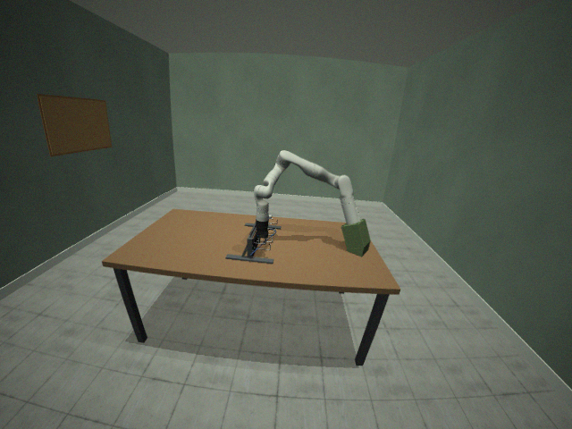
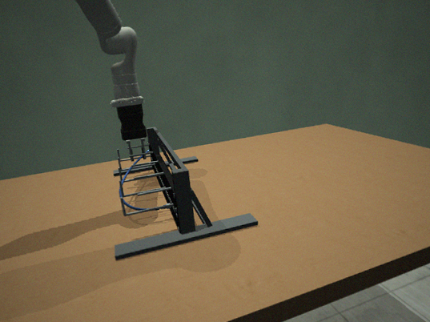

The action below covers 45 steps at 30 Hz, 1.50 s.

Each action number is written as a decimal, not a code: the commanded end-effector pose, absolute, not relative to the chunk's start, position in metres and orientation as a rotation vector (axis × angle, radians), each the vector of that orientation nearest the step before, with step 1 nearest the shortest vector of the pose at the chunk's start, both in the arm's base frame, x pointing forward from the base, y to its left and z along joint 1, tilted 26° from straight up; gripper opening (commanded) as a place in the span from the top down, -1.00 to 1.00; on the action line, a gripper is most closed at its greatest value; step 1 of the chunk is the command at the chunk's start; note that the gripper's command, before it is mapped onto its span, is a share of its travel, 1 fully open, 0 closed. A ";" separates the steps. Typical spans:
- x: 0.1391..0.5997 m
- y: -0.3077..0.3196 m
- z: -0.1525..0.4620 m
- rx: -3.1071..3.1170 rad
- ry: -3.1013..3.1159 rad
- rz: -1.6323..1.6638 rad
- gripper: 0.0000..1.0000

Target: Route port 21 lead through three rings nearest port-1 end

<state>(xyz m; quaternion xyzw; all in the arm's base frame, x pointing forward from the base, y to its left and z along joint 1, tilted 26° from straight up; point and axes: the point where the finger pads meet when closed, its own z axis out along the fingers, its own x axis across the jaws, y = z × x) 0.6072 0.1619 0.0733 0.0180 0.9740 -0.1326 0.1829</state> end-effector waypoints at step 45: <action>0.580 0.183 0.144 0.050 2.746 -0.372 -0.34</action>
